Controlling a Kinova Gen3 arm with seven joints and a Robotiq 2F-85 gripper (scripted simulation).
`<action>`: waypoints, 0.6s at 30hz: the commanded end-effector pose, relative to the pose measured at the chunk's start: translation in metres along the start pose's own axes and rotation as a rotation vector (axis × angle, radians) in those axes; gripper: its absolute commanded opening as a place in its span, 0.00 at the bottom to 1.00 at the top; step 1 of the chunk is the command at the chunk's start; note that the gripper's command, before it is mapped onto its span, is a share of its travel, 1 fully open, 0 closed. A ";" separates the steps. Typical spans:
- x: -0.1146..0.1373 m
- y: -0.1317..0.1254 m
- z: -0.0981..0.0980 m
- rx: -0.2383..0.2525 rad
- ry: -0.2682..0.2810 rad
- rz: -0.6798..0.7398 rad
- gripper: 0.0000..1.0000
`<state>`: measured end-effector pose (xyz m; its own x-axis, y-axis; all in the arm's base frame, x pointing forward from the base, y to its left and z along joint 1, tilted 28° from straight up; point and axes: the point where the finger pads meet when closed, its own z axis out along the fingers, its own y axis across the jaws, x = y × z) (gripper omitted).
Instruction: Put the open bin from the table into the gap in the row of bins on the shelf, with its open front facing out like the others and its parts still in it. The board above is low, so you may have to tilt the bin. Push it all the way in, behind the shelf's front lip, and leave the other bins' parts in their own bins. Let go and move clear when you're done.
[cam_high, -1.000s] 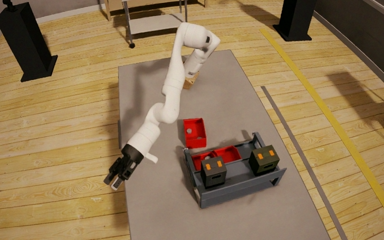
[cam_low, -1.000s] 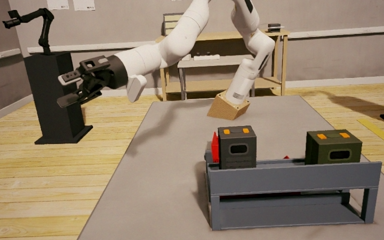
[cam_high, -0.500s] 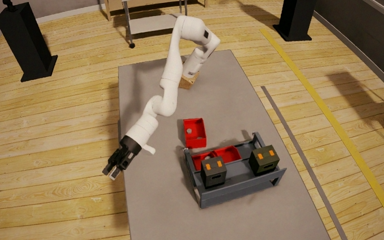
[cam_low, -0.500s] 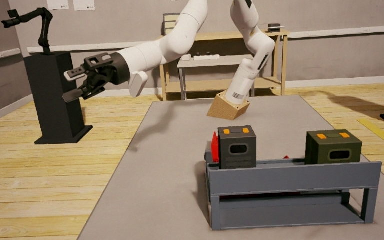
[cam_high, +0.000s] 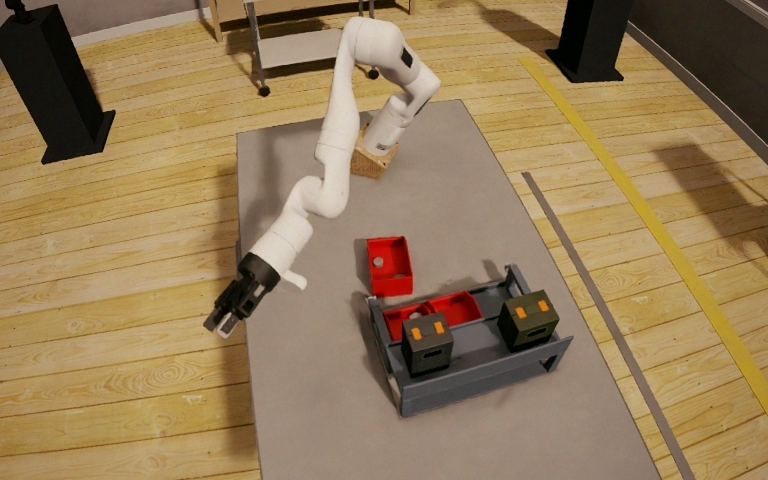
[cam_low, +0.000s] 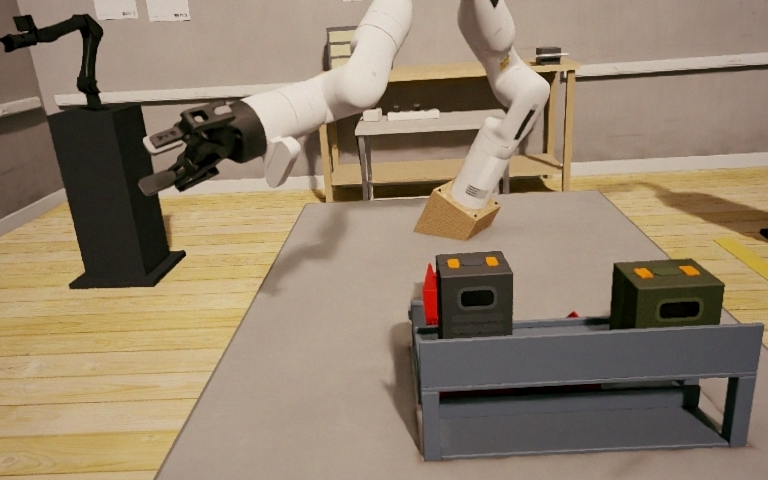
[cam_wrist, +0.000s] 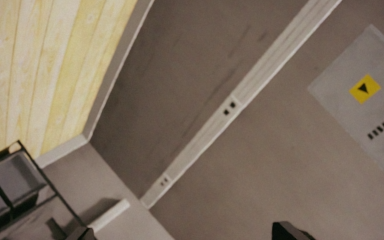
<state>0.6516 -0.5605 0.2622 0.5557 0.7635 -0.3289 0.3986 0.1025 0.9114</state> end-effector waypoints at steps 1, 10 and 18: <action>-0.009 -0.012 -0.015 -0.008 -0.001 0.000 1.00; -0.009 -0.012 -0.015 -0.008 -0.001 0.000 1.00; -0.028 -0.044 -0.047 -0.008 0.000 0.000 1.00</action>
<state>0.5980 -0.5577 0.2455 0.5558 0.7637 -0.3285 0.3977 0.1027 0.9117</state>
